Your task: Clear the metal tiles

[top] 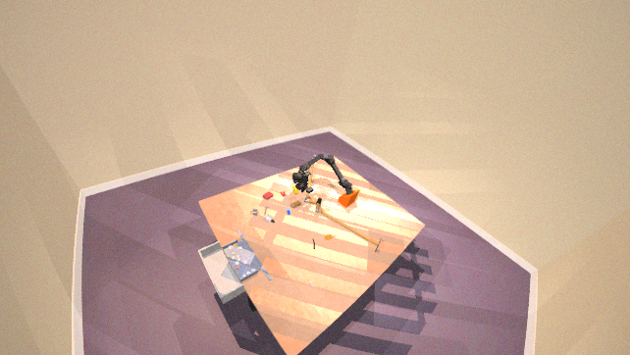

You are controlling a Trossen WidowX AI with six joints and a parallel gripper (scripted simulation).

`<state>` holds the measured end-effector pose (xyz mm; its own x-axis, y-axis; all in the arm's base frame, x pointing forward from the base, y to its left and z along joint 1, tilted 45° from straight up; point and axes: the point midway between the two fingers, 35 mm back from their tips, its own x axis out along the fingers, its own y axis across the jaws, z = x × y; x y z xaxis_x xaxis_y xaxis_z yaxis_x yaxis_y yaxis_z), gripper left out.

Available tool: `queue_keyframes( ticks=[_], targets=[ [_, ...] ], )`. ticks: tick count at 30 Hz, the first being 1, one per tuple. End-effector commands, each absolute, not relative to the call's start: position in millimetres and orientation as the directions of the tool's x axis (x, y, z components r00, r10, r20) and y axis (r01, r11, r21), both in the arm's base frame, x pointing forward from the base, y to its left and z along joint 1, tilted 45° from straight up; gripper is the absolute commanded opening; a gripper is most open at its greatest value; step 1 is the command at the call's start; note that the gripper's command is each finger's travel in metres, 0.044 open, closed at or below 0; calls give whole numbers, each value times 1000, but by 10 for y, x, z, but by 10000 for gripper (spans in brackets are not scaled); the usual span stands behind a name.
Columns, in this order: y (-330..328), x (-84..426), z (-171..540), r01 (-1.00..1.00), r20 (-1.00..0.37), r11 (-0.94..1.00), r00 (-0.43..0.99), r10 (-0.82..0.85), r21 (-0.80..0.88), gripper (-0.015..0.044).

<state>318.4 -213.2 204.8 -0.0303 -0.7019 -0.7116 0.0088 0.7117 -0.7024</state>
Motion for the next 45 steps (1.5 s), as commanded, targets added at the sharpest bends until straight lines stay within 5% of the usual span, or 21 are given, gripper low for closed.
queue_keyframes(
  ticks=[1,45],
  targets=[
    [-2191,3176,2099,9,-714,714,-31,-700,-700,0],
    [-2678,3053,2614,8,-701,701,-30,-712,-713,0]
  ],
)
